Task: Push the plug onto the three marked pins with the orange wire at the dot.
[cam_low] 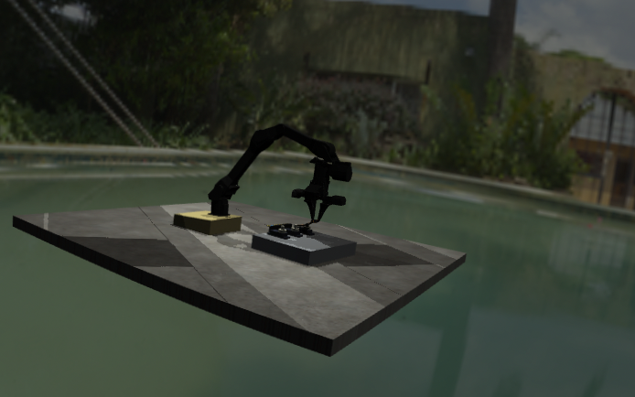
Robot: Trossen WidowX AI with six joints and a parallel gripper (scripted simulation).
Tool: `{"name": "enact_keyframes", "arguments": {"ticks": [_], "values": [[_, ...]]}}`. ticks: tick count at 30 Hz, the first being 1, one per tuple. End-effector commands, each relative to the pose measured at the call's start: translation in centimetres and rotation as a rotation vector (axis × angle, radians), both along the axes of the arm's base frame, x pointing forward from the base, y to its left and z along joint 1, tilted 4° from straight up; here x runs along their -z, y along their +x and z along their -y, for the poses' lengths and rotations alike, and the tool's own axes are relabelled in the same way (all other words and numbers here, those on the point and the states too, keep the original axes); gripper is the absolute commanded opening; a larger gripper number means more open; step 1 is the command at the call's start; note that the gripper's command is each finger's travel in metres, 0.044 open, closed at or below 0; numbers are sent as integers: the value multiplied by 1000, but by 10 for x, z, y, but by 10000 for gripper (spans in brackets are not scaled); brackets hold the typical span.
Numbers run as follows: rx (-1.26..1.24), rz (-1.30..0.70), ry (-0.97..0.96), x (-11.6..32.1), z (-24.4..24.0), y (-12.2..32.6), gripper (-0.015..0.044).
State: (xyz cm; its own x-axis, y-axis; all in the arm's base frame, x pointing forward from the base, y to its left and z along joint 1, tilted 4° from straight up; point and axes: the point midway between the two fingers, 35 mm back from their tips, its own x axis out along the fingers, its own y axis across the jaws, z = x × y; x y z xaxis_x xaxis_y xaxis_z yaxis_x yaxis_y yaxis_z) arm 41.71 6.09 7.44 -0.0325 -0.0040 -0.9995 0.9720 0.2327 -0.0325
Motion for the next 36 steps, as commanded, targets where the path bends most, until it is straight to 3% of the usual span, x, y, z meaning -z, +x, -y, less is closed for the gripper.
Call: {"name": "enact_keyframes", "arguments": {"ticks": [1, 36], "values": [[-50, -1, -3, -4, 7, -7, 0], [-891, -19, 23, -21, 77, -130, 0]]}}
